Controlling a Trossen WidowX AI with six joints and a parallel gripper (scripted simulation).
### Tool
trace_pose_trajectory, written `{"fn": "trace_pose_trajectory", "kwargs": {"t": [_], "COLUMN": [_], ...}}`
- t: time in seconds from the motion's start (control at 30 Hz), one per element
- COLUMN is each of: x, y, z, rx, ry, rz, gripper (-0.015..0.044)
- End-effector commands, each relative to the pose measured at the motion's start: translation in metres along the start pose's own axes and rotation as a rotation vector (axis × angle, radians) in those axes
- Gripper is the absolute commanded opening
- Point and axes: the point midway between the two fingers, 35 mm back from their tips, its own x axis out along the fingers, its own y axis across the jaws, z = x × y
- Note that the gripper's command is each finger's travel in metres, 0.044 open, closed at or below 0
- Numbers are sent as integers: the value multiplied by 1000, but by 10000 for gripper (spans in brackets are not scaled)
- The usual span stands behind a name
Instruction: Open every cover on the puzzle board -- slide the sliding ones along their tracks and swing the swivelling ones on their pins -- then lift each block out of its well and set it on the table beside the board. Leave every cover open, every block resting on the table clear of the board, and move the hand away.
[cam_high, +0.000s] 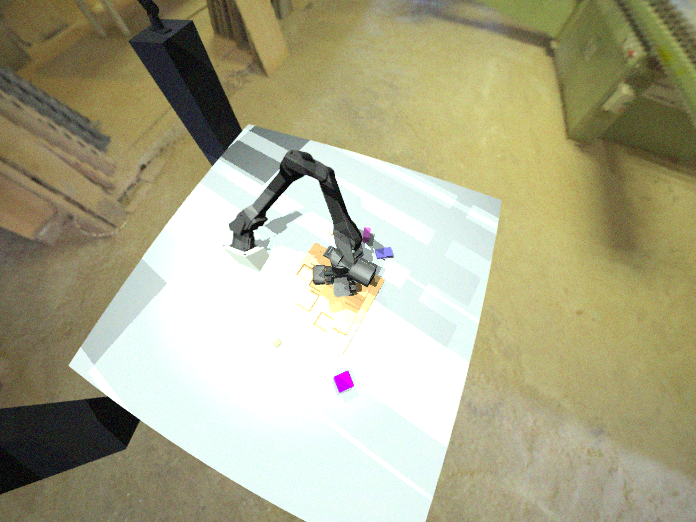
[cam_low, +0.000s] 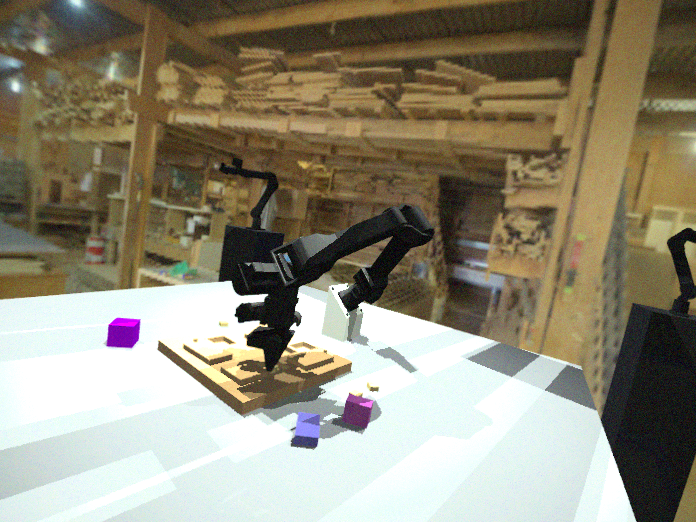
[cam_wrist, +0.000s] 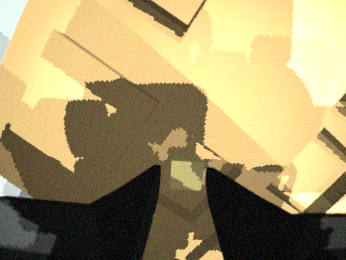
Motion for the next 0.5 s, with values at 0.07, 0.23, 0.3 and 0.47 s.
{"fn": "trace_pose_trajectory", "kwargs": {"t": [0.07, 0.23, 0.3, 0.47], "x": [1, 1, 1, 1], "y": [0, 0, 0, 0], "z": [0, 0, 0, 0], "rx": [0, 0, 0, 0], "ry": [1, 1, 1, 1], "rz": [-1, -1, -1, -1], "gripper": [137, 104, 90, 80]}}
